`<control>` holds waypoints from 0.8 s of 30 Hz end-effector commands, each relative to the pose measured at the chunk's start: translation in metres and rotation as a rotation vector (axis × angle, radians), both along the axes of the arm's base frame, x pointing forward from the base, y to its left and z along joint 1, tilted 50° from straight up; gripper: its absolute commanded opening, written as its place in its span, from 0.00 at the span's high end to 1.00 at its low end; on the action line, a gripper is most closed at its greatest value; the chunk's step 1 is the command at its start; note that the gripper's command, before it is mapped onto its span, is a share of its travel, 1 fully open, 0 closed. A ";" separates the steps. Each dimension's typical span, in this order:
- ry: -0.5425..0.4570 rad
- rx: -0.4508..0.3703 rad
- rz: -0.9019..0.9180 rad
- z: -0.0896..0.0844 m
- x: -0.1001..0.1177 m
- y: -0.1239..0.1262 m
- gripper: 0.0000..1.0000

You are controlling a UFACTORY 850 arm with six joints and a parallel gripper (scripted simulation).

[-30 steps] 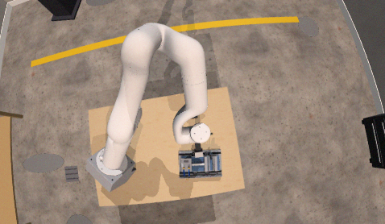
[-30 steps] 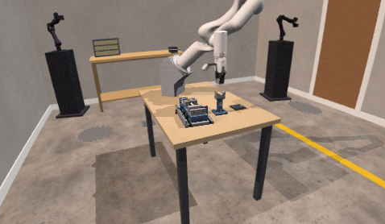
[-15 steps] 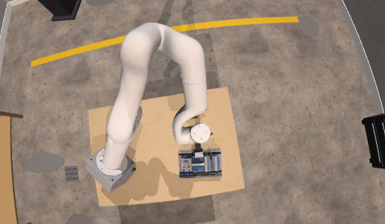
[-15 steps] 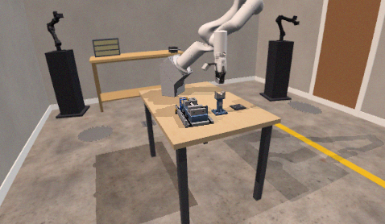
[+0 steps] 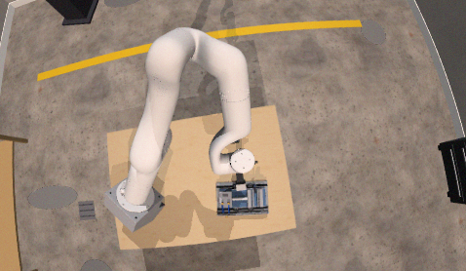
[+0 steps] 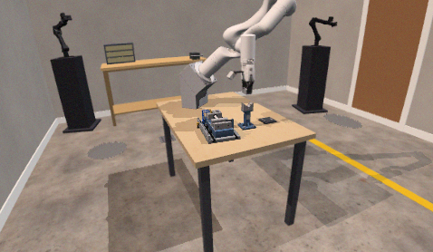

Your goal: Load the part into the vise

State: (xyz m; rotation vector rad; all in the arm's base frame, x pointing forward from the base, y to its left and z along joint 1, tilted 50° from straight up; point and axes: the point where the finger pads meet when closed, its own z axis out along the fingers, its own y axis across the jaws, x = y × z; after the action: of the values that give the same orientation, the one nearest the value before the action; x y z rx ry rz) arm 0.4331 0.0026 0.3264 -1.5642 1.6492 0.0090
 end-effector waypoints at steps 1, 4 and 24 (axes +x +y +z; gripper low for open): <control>-0.003 -0.002 -0.006 0.001 0.002 -0.002 1.00; -0.005 -0.003 -0.009 0.001 0.002 -0.002 1.00; -0.031 -0.022 -0.074 0.001 0.018 -0.018 1.00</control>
State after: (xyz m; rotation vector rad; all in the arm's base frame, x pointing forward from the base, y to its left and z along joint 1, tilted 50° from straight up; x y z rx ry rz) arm 0.4478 -0.0126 0.3272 -1.5202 1.6813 -0.0578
